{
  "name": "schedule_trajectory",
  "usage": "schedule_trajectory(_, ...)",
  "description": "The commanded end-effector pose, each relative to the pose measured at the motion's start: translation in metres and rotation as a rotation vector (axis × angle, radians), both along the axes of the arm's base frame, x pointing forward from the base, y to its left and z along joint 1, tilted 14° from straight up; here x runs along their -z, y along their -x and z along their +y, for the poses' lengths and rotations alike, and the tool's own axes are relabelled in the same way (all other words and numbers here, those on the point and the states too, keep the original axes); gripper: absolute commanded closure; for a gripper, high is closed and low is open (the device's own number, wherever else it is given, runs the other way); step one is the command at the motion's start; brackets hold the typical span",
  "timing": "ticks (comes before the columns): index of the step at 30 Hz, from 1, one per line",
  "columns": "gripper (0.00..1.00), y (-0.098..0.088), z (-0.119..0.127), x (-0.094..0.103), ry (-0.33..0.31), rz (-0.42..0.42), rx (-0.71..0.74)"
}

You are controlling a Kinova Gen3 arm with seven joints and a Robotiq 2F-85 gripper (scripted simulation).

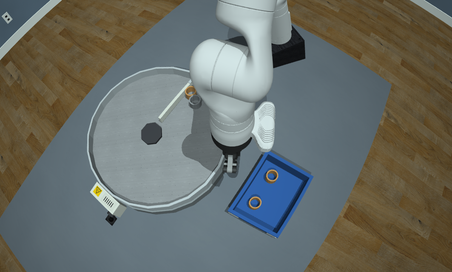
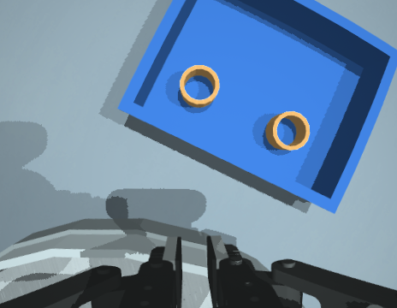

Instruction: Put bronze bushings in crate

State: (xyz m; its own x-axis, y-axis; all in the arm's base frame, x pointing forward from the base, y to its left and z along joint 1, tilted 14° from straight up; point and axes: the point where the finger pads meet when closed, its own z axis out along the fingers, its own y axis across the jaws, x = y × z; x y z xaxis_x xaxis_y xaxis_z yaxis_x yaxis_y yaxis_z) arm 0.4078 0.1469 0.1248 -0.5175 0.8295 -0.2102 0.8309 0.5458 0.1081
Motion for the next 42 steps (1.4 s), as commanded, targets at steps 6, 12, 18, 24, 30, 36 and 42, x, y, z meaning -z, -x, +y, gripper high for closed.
schedule_trajectory(6, 0.86, 0.017, -0.042, -0.001, -0.023, -0.014, 0.101)
schedule_trajectory(12, 0.86, 0.021, -0.053, -0.002, -0.029, -0.017, 0.127)
schedule_trajectory(18, 0.86, 0.021, -0.053, -0.002, -0.029, -0.017, 0.127)
schedule_trajectory(24, 0.86, 0.043, -0.107, -0.002, -0.055, -0.032, 0.254)
schedule_trajectory(30, 0.86, 0.043, -0.107, -0.002, -0.055, -0.032, 0.254)
schedule_trajectory(36, 0.86, 0.043, -0.107, -0.002, -0.055, -0.032, 0.254)
schedule_trajectory(42, 0.86, 0.064, -0.161, -0.003, -0.082, -0.047, 0.380)
